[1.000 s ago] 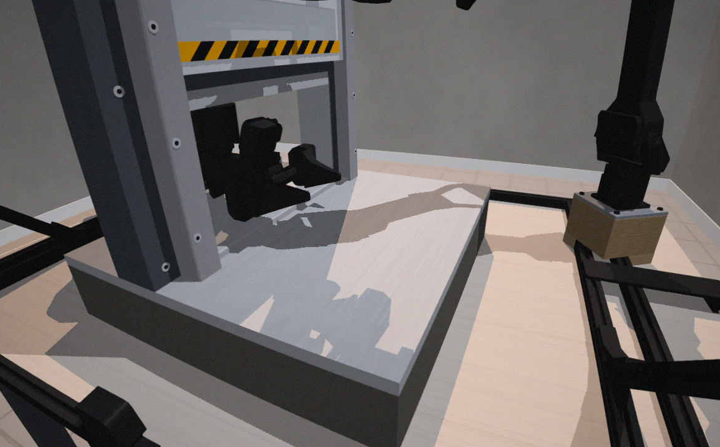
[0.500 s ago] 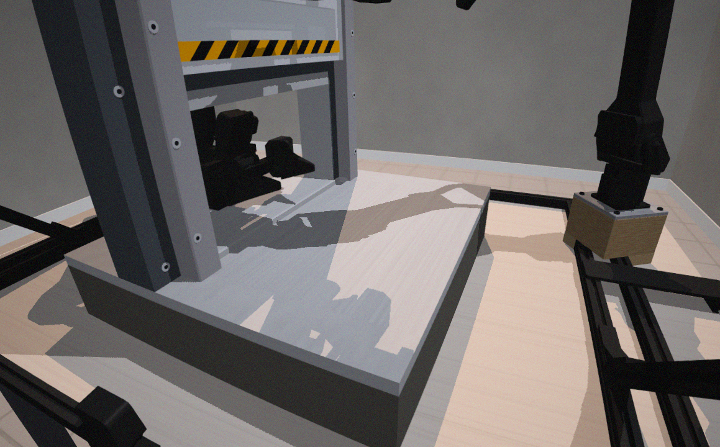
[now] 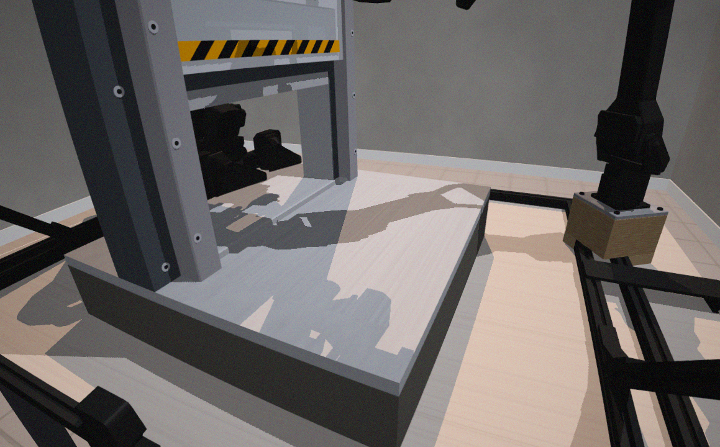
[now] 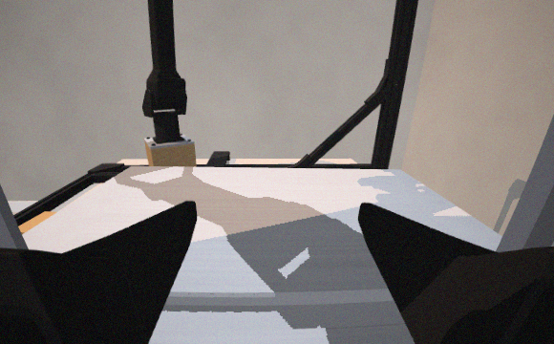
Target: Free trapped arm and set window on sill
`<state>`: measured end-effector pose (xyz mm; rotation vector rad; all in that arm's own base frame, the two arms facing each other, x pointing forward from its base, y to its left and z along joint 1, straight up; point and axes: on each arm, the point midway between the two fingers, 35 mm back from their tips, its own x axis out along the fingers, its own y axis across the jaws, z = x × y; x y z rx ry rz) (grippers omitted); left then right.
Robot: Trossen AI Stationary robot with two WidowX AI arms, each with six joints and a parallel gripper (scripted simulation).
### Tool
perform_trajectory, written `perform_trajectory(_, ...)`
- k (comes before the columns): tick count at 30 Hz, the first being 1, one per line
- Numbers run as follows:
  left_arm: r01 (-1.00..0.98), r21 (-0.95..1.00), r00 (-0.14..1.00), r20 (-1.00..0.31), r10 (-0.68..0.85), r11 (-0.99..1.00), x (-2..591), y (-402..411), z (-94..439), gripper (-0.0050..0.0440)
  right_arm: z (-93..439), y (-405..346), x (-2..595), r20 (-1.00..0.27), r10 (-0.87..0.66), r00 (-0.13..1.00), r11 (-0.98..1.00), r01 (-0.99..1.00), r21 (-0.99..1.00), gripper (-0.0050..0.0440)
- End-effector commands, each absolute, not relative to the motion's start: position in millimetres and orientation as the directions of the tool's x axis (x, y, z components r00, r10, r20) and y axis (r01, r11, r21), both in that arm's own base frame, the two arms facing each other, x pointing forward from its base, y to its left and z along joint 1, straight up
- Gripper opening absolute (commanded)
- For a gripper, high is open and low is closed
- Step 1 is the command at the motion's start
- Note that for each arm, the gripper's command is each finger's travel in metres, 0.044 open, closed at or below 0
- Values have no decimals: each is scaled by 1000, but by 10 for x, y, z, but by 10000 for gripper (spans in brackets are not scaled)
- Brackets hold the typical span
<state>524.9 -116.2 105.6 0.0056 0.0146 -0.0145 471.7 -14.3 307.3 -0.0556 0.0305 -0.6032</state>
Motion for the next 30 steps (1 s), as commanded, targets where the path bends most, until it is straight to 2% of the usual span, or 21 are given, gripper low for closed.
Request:
perform_trajectory(1,16,0,1000,0,-16,1000,5026,-1175,1208,400,3503,-108,4648,66,-556,828,830,557,0,400)
perform_trajectory(6,16,0,1000,0,-16,1000,4765,-1159,1283,400,3503,-108,4648,66,-556,828,830,557,0,400)
perform_trajectory(13,16,0,1000,-2,-16,1000,4759,-1162,1292,400,3503,-108,4648,66,-556,828,830,557,0,400)
perform_trajectory(30,29,-19,979,-200,-32,999,4766,-1400,2012,400,3503,-108,4648,66,-556,828,830,557,0,400)
